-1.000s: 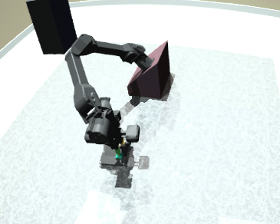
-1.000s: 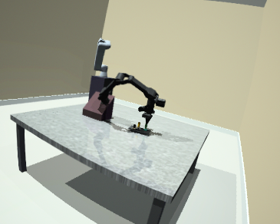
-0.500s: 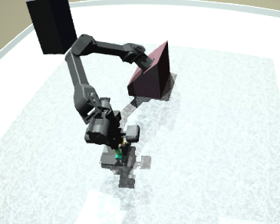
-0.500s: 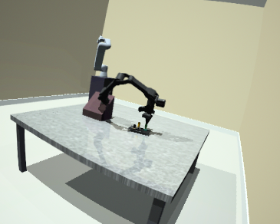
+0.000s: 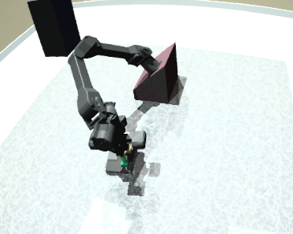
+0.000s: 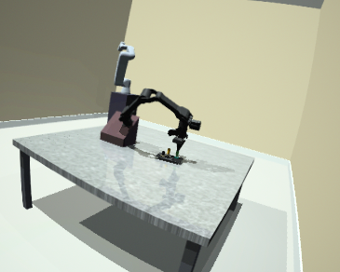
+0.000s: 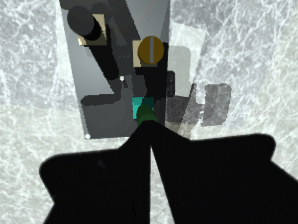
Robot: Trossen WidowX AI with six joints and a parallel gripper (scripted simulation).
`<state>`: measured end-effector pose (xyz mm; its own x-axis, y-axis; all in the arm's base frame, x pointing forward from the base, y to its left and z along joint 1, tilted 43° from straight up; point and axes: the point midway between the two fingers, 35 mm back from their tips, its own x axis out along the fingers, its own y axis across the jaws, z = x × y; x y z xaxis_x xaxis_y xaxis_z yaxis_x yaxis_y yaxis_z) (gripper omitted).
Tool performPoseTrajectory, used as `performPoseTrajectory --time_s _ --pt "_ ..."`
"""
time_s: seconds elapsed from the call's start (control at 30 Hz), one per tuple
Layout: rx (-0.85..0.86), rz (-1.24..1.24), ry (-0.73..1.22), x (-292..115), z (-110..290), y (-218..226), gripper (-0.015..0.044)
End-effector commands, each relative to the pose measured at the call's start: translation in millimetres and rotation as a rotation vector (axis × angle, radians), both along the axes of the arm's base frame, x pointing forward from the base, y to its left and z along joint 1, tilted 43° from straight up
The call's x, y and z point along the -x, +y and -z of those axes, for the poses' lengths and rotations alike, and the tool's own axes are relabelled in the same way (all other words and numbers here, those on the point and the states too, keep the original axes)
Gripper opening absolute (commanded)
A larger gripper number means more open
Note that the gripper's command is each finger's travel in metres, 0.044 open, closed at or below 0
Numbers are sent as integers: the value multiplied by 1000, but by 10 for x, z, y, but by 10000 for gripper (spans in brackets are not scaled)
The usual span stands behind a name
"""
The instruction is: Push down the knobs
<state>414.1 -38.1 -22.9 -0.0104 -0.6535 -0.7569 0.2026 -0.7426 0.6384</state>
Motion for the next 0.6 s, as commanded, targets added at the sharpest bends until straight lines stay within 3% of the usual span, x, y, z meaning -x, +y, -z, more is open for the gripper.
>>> performPoseTrajectory --time_s 0.0,0.57 --pt "3 30 -7 -10 74 -106 0" --pt "-16 -7 -4 3 -131 75 0"
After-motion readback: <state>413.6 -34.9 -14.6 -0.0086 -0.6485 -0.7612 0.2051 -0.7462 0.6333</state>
